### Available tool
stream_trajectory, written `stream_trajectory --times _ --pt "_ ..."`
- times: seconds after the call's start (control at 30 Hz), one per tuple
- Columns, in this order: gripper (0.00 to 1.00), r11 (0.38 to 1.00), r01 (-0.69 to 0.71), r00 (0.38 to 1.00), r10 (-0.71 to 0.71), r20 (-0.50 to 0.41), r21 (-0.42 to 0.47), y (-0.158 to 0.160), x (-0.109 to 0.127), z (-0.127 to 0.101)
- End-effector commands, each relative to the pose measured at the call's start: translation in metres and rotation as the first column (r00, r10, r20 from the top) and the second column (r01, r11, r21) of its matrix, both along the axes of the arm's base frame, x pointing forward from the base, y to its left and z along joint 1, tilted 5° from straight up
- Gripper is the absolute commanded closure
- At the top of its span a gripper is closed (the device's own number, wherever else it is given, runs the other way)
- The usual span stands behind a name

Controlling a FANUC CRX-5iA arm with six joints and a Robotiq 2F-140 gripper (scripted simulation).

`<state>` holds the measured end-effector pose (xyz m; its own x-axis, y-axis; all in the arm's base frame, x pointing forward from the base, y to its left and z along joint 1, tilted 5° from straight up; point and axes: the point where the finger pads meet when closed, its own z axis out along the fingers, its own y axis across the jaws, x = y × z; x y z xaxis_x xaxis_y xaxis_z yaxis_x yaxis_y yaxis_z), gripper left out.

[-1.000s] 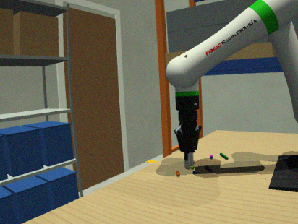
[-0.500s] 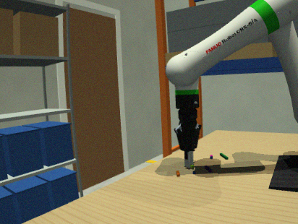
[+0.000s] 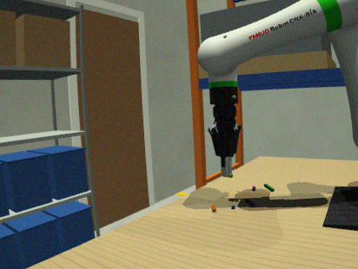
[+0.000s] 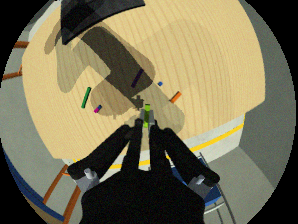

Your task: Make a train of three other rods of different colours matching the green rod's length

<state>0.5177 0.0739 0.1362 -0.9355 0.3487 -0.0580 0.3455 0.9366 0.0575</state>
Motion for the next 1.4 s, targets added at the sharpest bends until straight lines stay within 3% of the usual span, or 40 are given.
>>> stream_trajectory --times 0.0,0.33,0.43,0.5,0.77,1.0,1.07,1.13,1.37 --pt "0.97 1.000 0.000 1.000 0.000 -0.001 0.000 0.000 -0.001 0.009" --pt "0.97 1.000 0.005 1.000 -0.005 -0.001 0.001 -0.001 -0.001 0.011" --pt "0.97 0.985 0.172 0.985 -0.172 -0.009 0.012 -0.044 0.003 0.009" --pt "0.97 0.985 0.172 0.985 -0.172 -0.009 0.012 -0.044 0.003 0.009" --pt "0.97 0.894 0.447 0.894 -0.447 -0.025 0.028 -0.118 0.001 0.006" --pt "0.97 0.770 0.637 0.771 -0.636 -0.040 0.039 -0.175 -0.008 0.004" --pt "0.97 0.770 0.637 0.771 -0.636 -0.040 0.039 -0.175 -0.008 0.004" --pt "0.97 0.704 0.709 0.705 -0.707 -0.047 0.042 -0.199 -0.014 0.003" --pt "0.97 0.701 0.712 0.702 -0.711 -0.047 0.042 -0.201 -0.014 0.003"
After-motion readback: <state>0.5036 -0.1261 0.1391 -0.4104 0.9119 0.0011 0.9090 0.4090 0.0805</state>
